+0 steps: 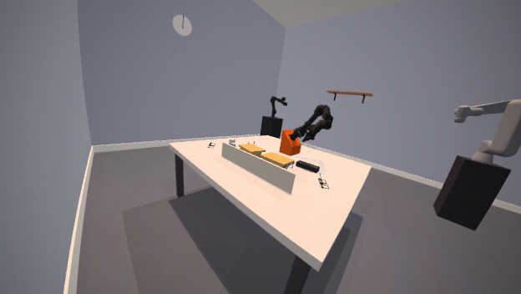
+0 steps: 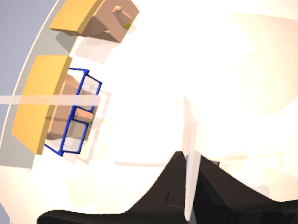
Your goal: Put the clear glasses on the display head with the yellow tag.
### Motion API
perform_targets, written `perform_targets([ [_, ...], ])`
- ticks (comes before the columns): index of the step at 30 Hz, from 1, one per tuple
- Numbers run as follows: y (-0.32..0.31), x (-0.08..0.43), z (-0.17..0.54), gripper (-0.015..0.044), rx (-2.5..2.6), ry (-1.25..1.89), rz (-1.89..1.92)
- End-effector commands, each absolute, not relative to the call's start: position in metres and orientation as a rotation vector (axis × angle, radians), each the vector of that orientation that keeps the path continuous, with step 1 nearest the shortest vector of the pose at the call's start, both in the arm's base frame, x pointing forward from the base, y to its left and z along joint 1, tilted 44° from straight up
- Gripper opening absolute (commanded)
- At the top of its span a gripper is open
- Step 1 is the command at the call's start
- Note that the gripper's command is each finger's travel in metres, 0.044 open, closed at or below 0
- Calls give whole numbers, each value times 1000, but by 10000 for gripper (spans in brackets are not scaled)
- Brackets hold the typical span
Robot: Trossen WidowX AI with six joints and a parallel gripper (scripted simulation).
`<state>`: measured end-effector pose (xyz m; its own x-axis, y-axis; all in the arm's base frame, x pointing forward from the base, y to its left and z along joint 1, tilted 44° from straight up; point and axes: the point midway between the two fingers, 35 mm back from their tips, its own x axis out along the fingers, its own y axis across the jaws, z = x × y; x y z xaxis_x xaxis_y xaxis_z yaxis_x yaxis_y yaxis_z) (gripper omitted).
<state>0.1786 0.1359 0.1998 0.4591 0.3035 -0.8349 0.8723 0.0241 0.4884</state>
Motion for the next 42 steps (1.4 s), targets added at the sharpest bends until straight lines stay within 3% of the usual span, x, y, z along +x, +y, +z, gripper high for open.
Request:
perform_targets([
  [1,133,173,202,0,1649,1021,-661],
  [22,122,151,227,0,2285,814,-848],
  [42,124,153,228,0,2246,836,-828],
])
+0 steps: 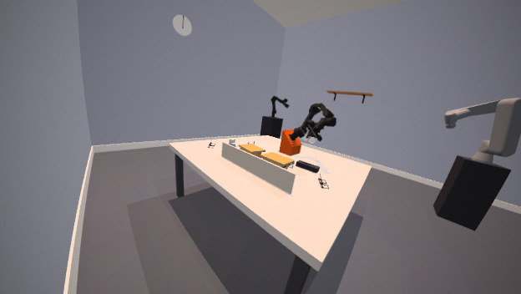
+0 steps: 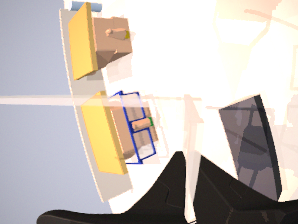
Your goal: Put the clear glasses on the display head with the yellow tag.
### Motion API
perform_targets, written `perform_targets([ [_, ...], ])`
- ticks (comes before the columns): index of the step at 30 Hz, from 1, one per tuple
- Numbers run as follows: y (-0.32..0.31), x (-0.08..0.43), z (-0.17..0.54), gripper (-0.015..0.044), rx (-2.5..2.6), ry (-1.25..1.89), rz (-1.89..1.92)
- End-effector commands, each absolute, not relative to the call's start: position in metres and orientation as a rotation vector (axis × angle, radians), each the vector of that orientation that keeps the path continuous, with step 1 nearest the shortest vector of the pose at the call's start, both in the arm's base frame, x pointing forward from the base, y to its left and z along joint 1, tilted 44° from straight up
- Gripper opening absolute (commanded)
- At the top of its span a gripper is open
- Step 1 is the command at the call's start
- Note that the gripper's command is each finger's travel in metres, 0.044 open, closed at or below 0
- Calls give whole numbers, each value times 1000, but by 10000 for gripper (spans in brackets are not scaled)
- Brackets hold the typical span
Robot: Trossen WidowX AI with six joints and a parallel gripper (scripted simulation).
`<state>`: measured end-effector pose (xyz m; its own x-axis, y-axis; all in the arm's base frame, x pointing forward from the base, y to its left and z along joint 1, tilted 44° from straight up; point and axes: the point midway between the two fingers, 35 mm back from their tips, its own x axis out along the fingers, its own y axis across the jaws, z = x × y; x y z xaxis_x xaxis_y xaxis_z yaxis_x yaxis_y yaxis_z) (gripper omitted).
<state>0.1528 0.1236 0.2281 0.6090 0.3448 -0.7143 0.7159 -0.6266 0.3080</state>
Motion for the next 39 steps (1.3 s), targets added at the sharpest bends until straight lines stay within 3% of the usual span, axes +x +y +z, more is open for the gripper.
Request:
perform_targets([
  [1,124,153,228,0,2246,836,-828],
  [18,125,155,225,0,2221,838,-839],
  [39,120,203,159,0,1781,1016,-1049],
])
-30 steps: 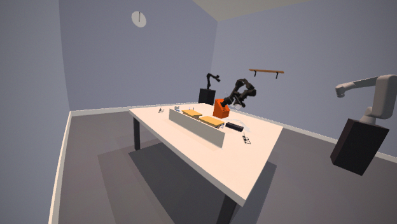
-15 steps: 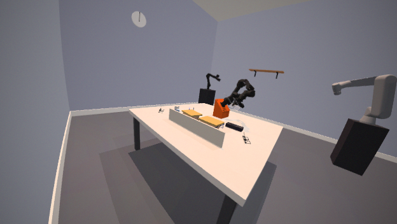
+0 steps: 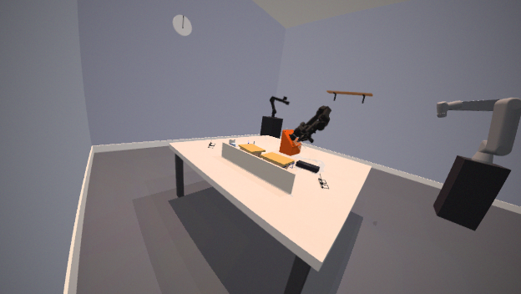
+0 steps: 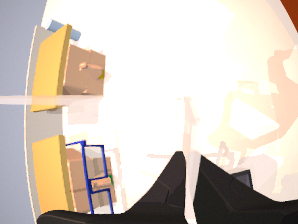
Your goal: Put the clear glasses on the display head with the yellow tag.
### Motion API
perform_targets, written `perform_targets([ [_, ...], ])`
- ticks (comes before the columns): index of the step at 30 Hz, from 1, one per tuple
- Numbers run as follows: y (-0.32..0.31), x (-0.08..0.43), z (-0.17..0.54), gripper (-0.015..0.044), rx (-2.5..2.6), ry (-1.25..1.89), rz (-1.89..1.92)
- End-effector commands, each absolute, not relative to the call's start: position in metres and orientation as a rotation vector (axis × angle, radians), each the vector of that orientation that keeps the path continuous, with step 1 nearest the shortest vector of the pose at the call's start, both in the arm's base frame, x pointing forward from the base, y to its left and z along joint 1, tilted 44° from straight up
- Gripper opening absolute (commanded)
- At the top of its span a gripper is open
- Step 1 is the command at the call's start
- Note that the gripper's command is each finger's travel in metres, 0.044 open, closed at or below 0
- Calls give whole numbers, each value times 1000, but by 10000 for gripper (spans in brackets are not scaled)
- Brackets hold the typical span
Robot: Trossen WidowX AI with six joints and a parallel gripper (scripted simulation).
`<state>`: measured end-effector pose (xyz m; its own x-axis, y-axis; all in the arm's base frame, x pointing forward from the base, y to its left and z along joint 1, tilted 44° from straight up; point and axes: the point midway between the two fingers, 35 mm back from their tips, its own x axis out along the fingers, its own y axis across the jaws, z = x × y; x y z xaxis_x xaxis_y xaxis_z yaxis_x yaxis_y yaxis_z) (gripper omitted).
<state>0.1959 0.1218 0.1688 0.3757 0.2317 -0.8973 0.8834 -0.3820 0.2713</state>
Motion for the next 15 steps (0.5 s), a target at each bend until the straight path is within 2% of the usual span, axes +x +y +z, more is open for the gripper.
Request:
perform_targets([
  [1,119,205,155,0,1765,1030,-1058],
  [15,97,231,108,0,1598,1260,-1133],
])
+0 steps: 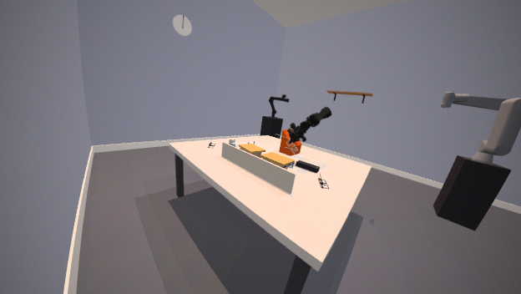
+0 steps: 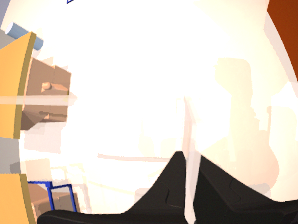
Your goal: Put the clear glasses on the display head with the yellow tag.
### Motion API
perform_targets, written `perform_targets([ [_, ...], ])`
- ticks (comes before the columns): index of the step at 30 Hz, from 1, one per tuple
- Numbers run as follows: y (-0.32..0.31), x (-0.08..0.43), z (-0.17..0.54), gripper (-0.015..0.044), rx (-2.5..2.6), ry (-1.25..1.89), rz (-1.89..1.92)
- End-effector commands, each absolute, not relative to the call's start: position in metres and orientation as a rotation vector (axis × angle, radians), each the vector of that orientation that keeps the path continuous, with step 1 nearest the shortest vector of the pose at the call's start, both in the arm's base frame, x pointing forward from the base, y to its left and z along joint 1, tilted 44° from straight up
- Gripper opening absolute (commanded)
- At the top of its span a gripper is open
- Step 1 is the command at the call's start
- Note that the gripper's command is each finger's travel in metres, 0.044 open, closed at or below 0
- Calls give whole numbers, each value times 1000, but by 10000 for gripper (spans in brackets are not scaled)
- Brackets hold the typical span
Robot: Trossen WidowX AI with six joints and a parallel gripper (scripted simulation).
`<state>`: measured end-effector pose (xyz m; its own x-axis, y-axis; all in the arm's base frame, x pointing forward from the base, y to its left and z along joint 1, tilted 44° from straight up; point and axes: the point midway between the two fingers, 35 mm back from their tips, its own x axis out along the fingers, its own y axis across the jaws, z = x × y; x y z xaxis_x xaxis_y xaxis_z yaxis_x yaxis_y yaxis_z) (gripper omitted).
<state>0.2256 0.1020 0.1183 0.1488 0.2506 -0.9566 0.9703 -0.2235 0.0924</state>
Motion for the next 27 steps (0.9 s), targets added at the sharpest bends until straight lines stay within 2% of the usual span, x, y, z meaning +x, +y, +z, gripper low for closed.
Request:
perform_targets([
  [1,95,233,105,0,1591,1278,-1135],
  [27,35,256,26,0,1656,1719,-974],
])
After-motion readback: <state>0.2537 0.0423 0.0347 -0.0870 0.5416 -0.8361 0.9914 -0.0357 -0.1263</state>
